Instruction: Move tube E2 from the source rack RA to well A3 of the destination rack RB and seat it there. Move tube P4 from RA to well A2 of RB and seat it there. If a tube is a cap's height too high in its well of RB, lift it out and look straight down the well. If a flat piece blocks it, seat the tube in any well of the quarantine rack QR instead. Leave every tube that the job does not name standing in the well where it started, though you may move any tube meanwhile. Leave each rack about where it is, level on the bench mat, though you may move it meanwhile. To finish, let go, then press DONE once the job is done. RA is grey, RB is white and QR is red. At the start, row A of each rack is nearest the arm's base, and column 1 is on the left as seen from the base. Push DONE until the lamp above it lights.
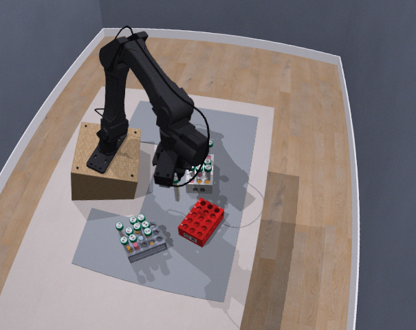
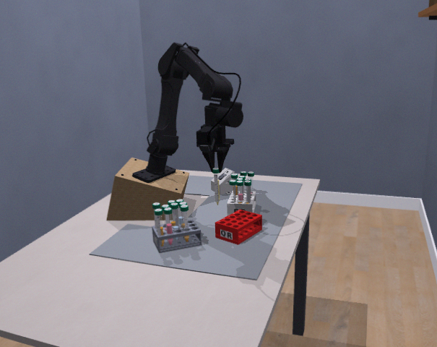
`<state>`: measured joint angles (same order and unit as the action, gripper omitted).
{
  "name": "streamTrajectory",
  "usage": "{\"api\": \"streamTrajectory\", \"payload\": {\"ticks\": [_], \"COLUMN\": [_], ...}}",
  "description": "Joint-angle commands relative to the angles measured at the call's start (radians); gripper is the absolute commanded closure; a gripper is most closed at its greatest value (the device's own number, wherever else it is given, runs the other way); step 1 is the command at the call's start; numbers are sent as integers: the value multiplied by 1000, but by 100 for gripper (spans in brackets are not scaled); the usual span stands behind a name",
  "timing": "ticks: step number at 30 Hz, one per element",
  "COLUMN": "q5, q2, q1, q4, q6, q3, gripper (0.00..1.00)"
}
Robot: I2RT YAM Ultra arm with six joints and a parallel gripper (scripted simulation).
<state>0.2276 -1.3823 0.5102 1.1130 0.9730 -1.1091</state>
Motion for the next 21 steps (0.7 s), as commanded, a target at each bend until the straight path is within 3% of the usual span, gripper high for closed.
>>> {"api": "streamTrajectory", "payload": {"ticks": [1,9,14,21], "q5": [-22,-23,-17,12], "q2": [-7,-5,-7,-56], "q1": [7,4,8,97], "q4": [2,-1,1,-1], "q6": [-123,-382,-406,-496], "q3": [-33,-31,-33,-58], "gripper": [100,100,100,100]}}
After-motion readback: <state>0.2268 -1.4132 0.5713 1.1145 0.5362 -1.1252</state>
